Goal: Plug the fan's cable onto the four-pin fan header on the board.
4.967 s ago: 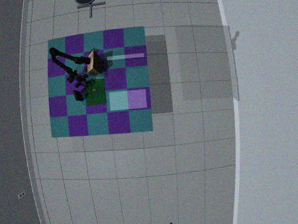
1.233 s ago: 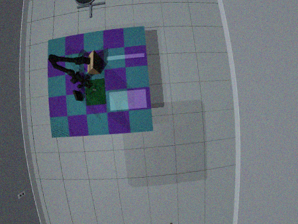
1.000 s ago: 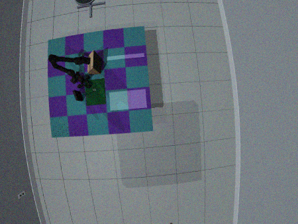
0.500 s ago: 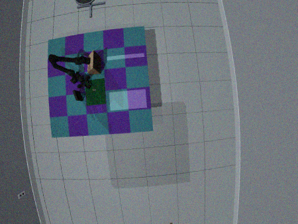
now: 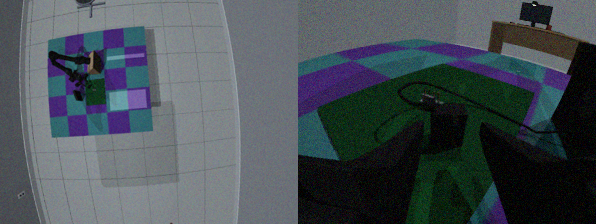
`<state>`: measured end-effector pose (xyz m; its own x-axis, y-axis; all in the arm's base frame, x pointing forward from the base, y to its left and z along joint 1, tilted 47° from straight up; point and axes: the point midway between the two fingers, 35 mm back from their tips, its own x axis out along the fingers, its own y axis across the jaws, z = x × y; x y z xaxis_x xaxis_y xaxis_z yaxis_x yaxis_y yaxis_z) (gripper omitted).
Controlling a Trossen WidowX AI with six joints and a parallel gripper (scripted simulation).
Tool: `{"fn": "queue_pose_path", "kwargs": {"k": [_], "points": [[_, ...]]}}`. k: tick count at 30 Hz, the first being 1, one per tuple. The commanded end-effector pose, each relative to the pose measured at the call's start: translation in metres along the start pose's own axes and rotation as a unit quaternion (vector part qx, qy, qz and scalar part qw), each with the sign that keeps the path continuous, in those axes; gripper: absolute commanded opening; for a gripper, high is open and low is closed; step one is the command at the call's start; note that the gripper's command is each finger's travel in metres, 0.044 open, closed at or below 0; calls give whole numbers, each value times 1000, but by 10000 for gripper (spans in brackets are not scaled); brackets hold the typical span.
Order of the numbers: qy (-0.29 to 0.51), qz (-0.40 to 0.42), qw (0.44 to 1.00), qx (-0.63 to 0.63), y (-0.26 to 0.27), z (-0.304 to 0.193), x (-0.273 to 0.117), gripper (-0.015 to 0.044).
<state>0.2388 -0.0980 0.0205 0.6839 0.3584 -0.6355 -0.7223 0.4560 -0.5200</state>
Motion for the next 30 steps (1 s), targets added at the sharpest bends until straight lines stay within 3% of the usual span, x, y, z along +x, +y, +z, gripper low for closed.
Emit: {"fn": "queue_pose_path", "kwargs": {"k": [1,22,30], "points": [[-1,-2,1000,-3,-2,4,-12,205],[-4,-5,1000,-3,3,35,-69,205],[13,39,999,25,11,36,-63,205]]}}
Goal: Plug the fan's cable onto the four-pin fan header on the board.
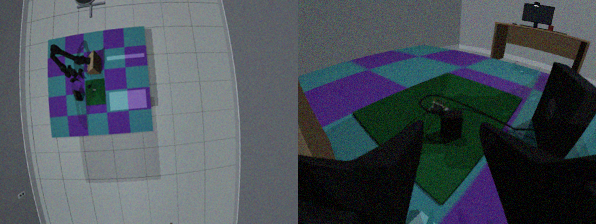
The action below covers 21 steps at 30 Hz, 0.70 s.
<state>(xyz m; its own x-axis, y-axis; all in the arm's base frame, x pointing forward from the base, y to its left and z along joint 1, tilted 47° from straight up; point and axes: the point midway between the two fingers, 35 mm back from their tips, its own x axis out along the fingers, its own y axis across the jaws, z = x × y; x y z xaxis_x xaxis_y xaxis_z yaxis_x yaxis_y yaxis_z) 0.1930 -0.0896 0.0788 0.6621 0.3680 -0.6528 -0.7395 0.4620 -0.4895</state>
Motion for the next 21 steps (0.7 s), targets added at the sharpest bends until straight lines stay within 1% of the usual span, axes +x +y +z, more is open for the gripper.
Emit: {"fn": "queue_pose_path", "kwargs": {"k": [1,11,21], "points": [[15,34,999,21,6,0,4,205],[73,122,987,74,22,-2,17,205],[149,189,964,113,36,-6,25,205]]}}
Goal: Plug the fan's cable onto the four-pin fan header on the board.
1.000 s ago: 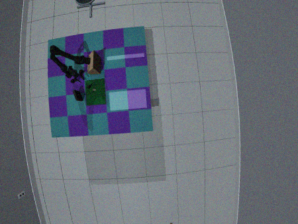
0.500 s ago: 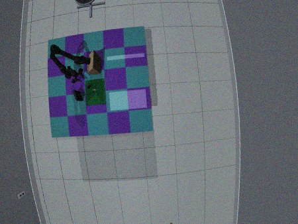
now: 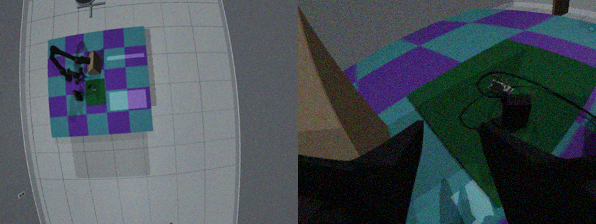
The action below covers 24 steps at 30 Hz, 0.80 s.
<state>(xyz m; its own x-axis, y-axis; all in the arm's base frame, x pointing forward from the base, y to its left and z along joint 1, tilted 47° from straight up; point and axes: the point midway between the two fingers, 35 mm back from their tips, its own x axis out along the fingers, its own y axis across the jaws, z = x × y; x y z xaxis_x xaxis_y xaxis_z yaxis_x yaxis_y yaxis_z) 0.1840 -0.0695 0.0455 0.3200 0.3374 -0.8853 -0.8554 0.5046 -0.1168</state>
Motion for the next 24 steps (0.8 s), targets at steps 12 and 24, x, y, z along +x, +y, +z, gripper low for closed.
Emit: {"fn": "queue_pose_path", "kwargs": {"k": [12,24], "points": [[140,64,986,58,10,-7,11,205],[257,65,961,85,11,-11,12,205]]}}
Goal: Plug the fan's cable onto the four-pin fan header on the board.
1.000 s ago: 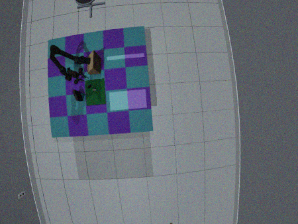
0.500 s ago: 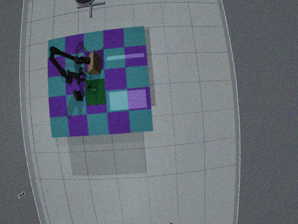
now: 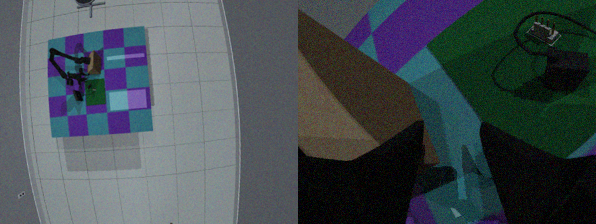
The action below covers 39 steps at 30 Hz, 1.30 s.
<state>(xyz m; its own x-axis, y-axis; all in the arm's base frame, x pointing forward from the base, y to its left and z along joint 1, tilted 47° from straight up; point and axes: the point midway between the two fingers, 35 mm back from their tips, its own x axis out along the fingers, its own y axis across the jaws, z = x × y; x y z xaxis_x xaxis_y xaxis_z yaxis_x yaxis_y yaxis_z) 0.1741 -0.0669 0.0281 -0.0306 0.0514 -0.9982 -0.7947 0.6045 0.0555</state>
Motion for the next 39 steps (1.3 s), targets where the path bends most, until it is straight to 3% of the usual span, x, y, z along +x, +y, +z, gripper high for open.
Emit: {"fn": "queue_pose_path", "kwargs": {"k": [1,19,39], "points": [[44,-6,999,14,-1,-1,0,205],[196,-95,974,59,-12,1,-11,205],[283,-284,912,90,-28,26,-40,205]]}}
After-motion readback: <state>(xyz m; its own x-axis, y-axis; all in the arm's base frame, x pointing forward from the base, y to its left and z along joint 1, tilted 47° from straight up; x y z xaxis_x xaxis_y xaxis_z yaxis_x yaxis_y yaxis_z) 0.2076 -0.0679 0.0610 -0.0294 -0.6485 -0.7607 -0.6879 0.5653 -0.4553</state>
